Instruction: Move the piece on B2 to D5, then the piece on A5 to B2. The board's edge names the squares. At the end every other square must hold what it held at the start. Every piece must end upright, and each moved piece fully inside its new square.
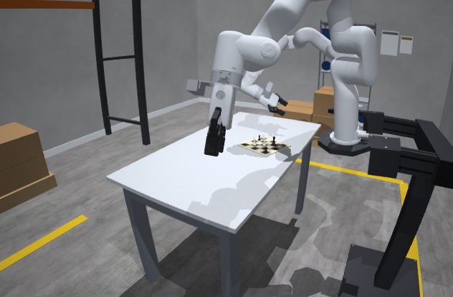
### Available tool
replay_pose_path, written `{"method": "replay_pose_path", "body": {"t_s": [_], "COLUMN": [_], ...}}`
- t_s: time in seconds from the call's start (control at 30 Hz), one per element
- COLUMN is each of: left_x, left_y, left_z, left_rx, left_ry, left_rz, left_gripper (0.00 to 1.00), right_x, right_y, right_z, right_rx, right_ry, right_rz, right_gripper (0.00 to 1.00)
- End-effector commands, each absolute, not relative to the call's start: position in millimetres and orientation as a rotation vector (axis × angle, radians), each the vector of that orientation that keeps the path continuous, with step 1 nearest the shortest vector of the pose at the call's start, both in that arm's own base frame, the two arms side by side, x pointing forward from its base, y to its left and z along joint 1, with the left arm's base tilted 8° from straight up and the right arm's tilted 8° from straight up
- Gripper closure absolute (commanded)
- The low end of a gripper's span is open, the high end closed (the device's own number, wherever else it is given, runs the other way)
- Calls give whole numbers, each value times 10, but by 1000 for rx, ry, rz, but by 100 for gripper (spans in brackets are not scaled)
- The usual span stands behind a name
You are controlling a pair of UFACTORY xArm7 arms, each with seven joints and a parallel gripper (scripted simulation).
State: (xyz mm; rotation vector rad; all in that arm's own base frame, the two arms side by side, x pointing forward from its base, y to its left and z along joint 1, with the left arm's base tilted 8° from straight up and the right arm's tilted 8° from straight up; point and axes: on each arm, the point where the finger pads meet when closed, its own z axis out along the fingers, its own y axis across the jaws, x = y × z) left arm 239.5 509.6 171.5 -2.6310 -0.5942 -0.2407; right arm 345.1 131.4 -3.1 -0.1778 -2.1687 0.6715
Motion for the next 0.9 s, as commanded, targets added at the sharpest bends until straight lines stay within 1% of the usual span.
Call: {"method": "replay_pose_path", "body": {"t_s": [0.0, 0.37, 0.43, 0.87], "left_x": [1902, 814, 814, 157], "left_y": [5146, 4874, 4874, 4364], "left_z": [1958, 2422, 2422, 2779], "left_rx": [-2599, -2450, -2450, -2262], "left_ry": [-831, -1439, -1439, -1922], "left_rz": [-195, -127, -127, -116], "left_gripper": [0, 0, 0, 0], "right_x": [3463, 3463, 3463, 3463], "right_y": [1322, 1322, 1322, 1322], "right_z": [-20, -20, -20, -20], "right_rx": [-178, -178, -178, -178], "right_ry": [-2173, -2173, -2173, -2173], "right_rz": [670, 670, 670, 670], "right_gripper": [0, 0, 0, 0]}}
